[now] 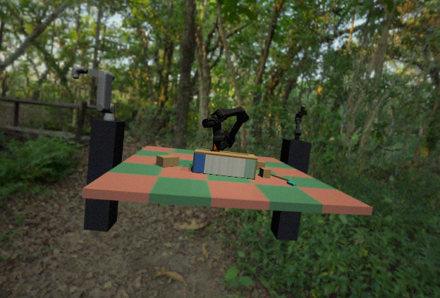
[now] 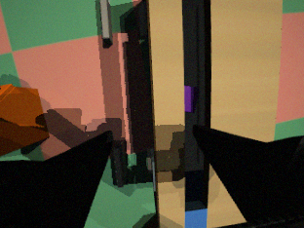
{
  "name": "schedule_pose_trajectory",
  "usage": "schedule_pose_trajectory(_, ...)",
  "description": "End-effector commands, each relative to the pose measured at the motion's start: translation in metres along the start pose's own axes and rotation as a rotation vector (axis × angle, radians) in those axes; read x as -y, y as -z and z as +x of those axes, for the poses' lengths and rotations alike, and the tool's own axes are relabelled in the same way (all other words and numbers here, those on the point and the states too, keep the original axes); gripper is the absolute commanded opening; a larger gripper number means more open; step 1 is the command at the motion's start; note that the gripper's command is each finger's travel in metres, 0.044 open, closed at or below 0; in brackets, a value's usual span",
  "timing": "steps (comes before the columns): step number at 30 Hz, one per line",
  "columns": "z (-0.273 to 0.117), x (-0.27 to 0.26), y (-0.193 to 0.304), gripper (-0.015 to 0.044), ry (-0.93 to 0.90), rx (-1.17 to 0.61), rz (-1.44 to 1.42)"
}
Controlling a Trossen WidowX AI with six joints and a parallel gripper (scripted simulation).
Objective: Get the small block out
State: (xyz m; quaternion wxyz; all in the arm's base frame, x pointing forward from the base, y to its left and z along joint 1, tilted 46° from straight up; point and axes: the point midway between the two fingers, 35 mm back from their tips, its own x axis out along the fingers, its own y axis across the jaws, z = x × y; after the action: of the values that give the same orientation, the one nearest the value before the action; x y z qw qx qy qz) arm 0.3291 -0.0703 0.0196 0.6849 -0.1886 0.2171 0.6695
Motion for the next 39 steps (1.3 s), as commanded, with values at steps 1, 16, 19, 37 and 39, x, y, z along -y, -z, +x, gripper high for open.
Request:
schedule_pose_trajectory(1, 0.006, 0.000, 0.001, 0.0400, 0.001, 0.003, 0.005)
schedule_pose_trajectory(16, 0.029, -0.002, 0.007, 0.0400, 0.001, 0.004, 0.004)
schedule_pose_trajectory(19, 0.034, -0.003, 0.008, 0.0400, 0.001, 0.005, 0.004)
schedule_pose_trajectory(37, 0.047, -0.004, -0.002, 0.0400, -0.001, 0.004, -0.001)
schedule_pose_trajectory(39, 0.048, -0.004, -0.006, 0.0400, -0.001, 0.004, -0.001)
